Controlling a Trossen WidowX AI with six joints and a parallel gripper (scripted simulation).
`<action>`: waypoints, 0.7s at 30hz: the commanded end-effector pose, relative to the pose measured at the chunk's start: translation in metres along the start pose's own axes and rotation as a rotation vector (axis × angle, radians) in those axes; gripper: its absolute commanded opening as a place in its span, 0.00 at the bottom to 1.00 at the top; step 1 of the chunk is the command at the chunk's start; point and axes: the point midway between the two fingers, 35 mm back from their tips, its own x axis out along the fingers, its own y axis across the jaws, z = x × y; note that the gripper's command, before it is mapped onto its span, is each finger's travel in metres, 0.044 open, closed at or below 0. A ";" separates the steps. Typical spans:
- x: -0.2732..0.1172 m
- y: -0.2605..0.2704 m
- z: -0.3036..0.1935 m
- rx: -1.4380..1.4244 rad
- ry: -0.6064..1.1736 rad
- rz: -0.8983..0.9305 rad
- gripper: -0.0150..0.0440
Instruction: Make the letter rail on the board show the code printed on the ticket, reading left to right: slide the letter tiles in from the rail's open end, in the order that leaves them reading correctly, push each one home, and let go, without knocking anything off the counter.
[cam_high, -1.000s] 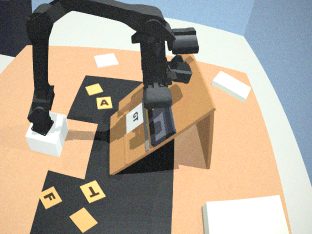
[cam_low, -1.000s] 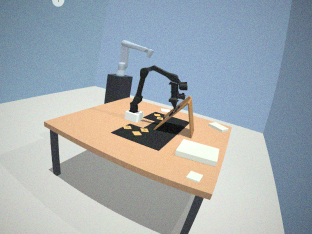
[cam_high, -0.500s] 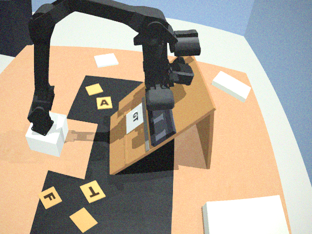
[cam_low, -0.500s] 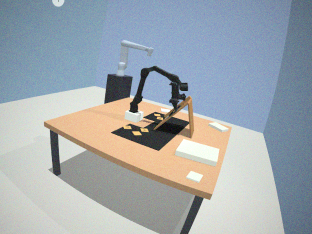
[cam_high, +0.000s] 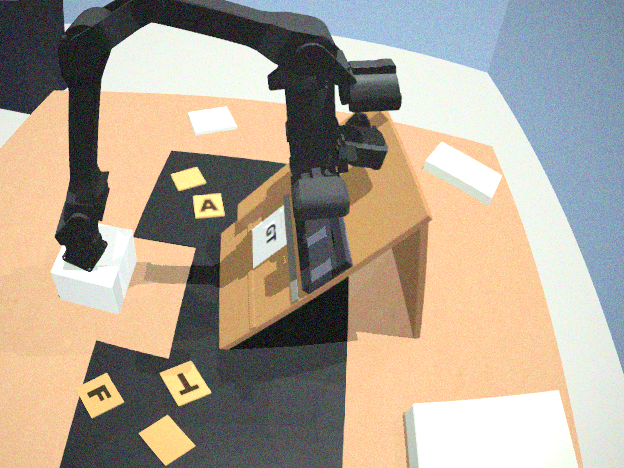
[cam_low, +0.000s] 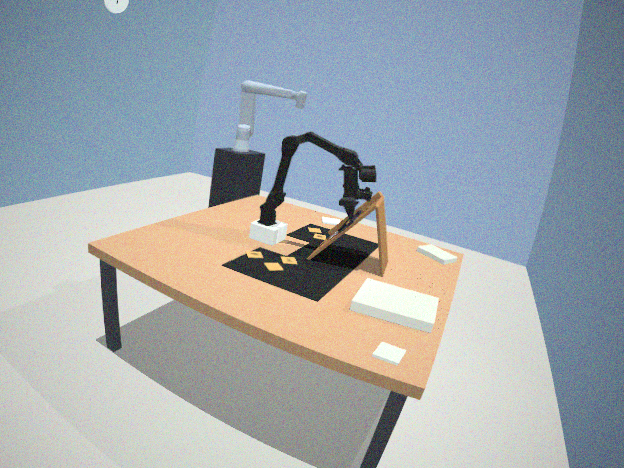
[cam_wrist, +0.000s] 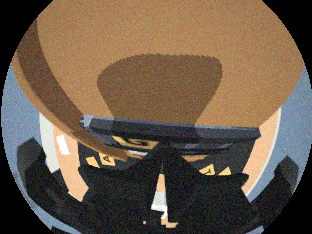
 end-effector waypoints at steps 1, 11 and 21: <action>-0.001 0.002 -0.001 0.002 0.001 0.002 0.25; -0.001 0.005 -0.001 0.002 0.001 0.002 0.25; -0.001 0.008 0.000 0.002 0.001 0.003 0.25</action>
